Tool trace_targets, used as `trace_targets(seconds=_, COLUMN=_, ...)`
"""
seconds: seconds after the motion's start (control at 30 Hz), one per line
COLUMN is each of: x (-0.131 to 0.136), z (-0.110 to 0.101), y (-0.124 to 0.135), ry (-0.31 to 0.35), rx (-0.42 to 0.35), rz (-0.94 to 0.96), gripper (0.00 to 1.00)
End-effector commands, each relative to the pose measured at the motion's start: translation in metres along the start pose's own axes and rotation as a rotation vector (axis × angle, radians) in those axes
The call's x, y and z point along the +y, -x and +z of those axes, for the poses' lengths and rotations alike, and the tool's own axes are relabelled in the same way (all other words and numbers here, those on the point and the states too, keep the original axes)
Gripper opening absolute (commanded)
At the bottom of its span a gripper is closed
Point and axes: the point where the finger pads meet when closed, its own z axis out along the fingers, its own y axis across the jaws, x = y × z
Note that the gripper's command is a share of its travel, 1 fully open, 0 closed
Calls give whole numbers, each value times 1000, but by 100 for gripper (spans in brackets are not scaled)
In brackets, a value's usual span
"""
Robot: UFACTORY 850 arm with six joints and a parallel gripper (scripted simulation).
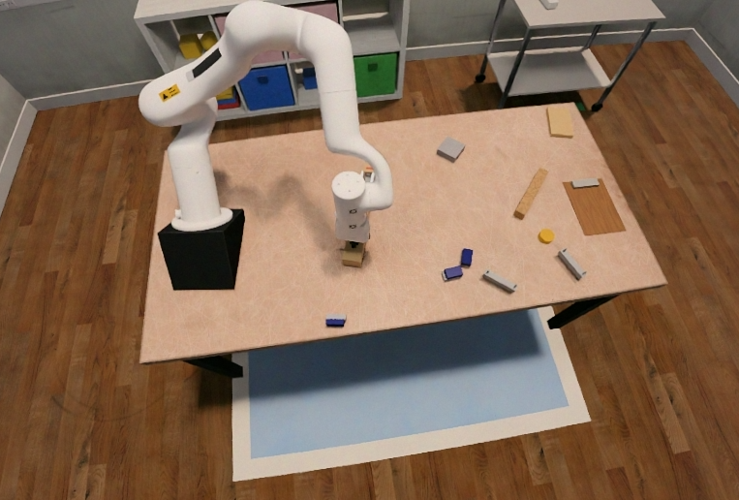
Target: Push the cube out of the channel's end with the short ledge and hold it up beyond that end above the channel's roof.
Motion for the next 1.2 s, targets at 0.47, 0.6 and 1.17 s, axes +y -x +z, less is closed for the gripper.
trace_targets(seconds=0.47, x=1, z=0, y=-15, ry=2, rx=0, rz=-1, gripper=0)
trace_targets(seconds=0.6, x=1, z=0, y=-19, ry=2, rx=0, rz=-1, gripper=0)
trace_targets(seconds=1.17, x=1, z=0, y=-34, ry=2, rx=0, rz=-1, gripper=0)
